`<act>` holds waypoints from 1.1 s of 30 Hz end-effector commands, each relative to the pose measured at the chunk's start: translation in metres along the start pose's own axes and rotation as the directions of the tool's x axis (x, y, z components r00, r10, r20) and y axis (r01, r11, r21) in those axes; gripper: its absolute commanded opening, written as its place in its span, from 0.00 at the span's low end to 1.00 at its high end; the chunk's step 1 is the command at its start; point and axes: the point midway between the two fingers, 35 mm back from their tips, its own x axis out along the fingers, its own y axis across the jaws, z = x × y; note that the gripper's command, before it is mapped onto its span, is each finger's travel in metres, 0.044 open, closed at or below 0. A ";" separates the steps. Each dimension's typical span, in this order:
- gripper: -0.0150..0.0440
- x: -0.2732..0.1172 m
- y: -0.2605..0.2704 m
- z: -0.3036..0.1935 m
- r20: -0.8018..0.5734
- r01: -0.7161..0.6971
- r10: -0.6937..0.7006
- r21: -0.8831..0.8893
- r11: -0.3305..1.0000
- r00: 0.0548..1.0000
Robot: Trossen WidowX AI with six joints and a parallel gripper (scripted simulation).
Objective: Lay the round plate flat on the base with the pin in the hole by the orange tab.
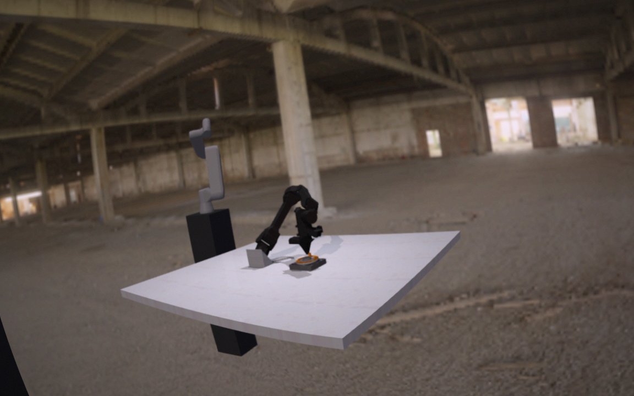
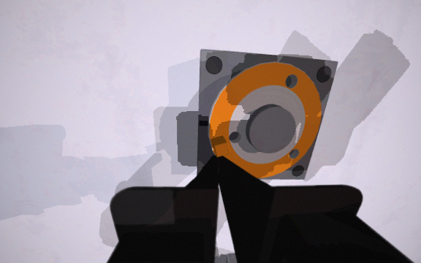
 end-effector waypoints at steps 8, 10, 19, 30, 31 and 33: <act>0.25 -0.001 0.004 0.009 0.001 -0.005 0.005 0.003 1.000 1.000; 0.25 -0.001 0.005 0.010 0.001 -0.005 0.005 0.003 1.000 1.000; 0.25 -0.002 0.005 0.014 0.002 -0.005 0.005 0.003 1.000 1.000; 0.25 -0.043 0.007 0.015 0.001 -0.004 0.004 0.004 1.000 1.000; 0.25 -0.034 0.007 0.015 0.010 -0.004 0.004 0.003 1.000 1.000; 0.25 -0.034 0.007 0.015 0.010 -0.004 0.004 0.003 1.000 1.000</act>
